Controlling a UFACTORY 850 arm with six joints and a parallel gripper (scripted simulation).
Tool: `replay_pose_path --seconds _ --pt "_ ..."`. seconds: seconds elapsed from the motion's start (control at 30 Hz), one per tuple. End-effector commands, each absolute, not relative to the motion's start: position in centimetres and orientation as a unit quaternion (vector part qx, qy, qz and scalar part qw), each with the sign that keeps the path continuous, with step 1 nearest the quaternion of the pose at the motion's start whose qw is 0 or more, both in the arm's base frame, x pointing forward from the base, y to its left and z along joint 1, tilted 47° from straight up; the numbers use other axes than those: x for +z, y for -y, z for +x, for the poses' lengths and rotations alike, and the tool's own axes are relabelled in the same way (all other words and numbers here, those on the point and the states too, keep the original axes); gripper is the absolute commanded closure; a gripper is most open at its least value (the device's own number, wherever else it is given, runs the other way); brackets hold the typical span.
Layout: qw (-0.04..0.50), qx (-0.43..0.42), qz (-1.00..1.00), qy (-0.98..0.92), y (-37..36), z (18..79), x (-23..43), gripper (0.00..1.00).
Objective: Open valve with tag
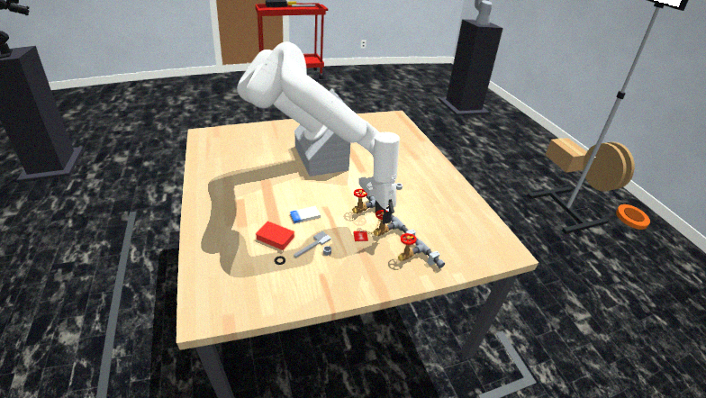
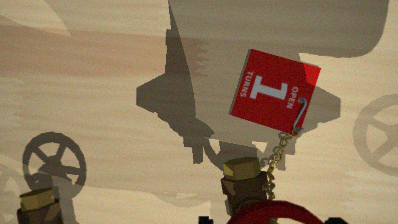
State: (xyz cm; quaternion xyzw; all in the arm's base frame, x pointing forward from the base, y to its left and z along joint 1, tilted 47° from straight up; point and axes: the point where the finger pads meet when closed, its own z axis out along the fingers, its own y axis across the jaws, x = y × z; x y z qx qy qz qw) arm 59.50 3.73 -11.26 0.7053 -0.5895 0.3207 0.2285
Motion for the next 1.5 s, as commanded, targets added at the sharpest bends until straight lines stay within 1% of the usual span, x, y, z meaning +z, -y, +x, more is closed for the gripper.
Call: replay_pose_path --seconds 0.0,0.7,1.0,1.23,1.47 --pt "0.228 0.321 0.705 0.589 -3.79 59.56 -11.22 1.0" --pt "0.228 0.321 0.706 0.588 -3.79 59.56 -11.22 1.0" --pt "0.237 0.314 0.723 0.568 -3.79 59.56 -11.22 1.0" --pt "0.262 0.294 0.767 0.506 -3.79 59.56 -11.22 1.0" --pt "0.302 0.252 0.833 0.389 -3.79 59.56 -11.22 1.0"
